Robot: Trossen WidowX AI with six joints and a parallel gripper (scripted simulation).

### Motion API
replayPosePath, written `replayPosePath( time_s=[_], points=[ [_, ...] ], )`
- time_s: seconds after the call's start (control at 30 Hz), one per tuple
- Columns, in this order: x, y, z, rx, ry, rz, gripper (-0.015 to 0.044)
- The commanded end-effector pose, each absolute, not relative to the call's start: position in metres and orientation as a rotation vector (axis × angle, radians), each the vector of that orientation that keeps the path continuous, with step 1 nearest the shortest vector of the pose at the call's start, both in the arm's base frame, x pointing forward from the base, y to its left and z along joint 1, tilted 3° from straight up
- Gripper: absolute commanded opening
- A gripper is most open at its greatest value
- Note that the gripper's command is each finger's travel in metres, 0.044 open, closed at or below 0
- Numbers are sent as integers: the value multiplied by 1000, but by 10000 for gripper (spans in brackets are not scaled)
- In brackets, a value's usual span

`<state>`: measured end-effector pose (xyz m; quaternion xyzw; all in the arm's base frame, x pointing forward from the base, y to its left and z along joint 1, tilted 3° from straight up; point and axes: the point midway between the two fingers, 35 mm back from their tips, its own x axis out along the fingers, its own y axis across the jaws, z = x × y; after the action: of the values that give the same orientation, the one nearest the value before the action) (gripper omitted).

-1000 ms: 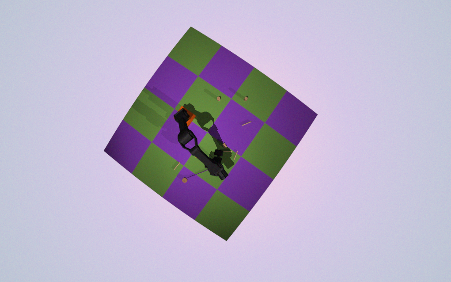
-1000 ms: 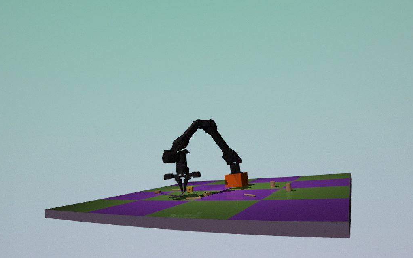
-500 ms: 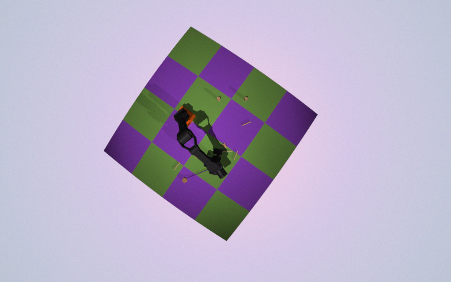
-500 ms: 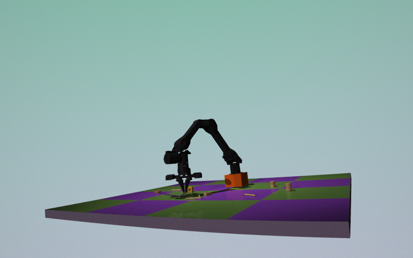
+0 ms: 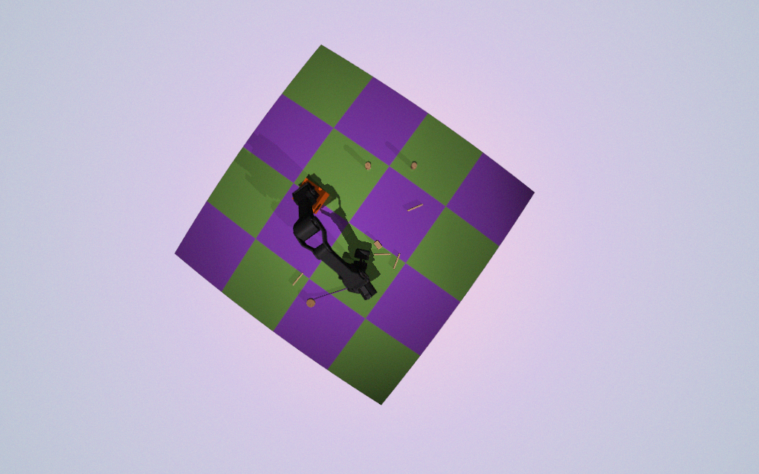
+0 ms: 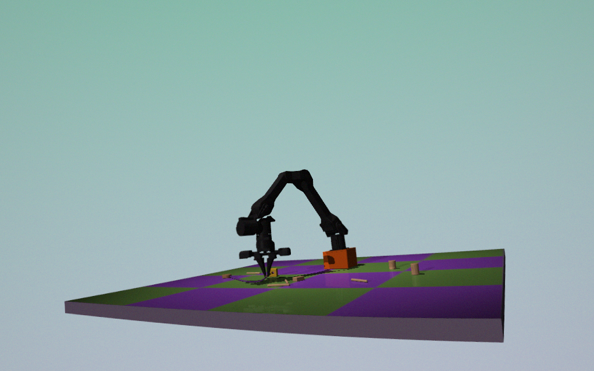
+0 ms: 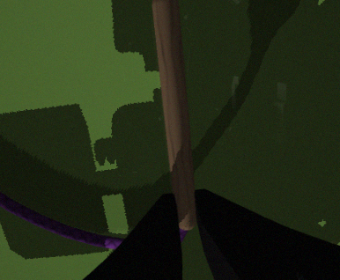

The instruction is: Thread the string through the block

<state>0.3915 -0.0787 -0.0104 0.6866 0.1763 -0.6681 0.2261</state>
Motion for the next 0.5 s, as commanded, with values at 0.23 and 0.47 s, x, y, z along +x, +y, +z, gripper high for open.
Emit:
replayPosePath(
  time_s=[0.23,0.47],
  points=[
    [379,-86,-12,1892,497,-1842,0],
    [371,-91,-12,1891,496,-1842,0]
  ],
)
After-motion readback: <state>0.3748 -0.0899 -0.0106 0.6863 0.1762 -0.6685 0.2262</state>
